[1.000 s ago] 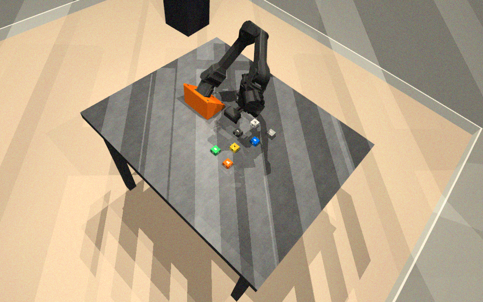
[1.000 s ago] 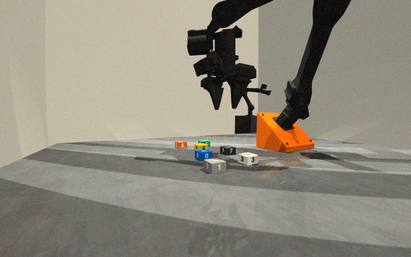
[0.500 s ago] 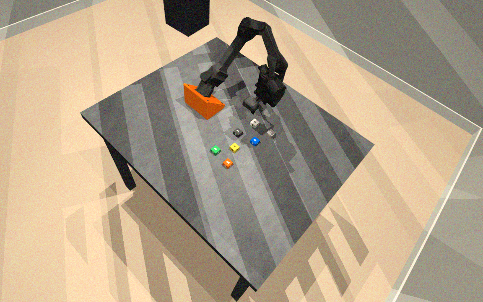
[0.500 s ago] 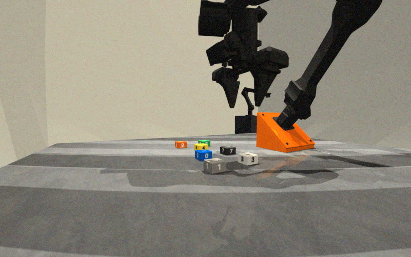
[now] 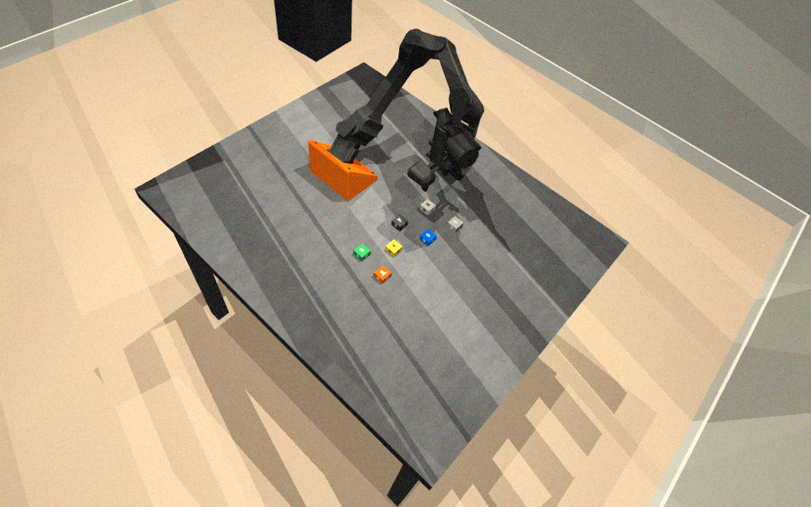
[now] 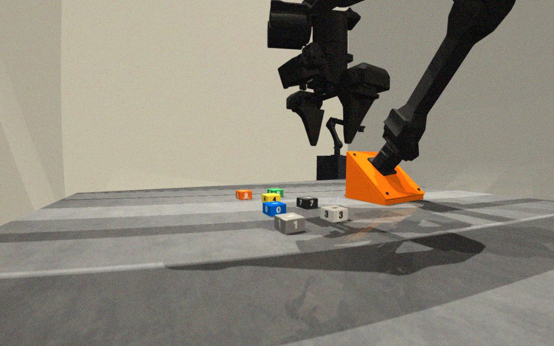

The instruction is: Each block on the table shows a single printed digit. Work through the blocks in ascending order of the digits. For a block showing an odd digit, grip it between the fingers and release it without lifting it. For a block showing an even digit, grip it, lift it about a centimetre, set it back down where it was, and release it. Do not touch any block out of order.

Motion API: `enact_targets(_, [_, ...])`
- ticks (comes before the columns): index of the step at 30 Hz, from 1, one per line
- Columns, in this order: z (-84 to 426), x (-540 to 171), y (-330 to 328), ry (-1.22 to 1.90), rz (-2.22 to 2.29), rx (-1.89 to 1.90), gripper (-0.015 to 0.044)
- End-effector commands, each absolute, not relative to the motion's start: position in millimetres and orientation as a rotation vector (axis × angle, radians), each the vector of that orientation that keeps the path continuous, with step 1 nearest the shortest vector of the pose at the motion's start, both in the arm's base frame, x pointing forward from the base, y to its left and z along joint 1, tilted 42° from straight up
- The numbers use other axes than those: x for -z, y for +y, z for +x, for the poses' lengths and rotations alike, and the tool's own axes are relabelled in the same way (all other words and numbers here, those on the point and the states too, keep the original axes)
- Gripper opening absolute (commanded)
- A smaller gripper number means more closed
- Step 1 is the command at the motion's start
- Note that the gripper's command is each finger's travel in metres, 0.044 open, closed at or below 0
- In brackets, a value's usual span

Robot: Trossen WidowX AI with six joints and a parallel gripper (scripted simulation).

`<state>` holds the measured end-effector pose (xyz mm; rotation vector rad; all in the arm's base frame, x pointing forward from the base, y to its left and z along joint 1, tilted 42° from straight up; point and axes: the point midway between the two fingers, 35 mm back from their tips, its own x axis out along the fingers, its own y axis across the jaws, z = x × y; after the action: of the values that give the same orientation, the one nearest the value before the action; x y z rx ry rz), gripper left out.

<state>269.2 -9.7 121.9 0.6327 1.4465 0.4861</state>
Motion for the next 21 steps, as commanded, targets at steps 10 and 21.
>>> enact_targets(10, [352.3, -131.4, -11.8, 1.441, 0.637, -0.486, 0.04])
enact_targets(21, [358.4, -131.4, -11.3, 1.441, 0.637, -0.486, 0.04])
